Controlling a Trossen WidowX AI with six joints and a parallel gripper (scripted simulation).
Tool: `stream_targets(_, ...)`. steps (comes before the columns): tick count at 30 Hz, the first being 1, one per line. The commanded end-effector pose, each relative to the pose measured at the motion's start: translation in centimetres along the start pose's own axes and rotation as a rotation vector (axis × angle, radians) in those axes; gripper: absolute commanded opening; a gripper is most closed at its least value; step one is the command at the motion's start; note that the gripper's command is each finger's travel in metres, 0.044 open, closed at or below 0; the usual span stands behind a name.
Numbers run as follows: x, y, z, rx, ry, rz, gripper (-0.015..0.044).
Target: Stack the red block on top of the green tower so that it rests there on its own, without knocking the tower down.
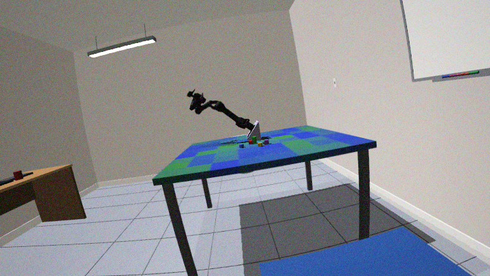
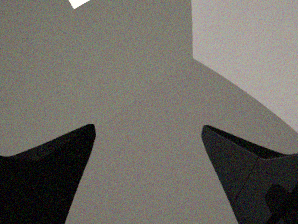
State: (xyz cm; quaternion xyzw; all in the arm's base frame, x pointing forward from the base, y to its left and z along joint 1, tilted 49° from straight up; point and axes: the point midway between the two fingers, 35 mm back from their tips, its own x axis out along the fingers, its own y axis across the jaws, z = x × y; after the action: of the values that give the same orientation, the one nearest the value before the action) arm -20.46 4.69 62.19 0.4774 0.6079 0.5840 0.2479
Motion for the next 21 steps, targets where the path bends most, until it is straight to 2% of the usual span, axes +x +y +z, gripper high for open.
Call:
stream_targets(1,0.0,0.0,-0.1,-0.002,0.003,0.000,0.0426)
stream_targets(2,-0.1,0.0,-0.2,-0.008,0.010,0.001,0.0440)
stream_targets(9,-3.2,-0.1,-4.1,-0.146,0.186,0.023,0.0440)
stream_targets(21,-12.6,-0.3,-10.6,-0.408,0.572,0.159,0.0440)
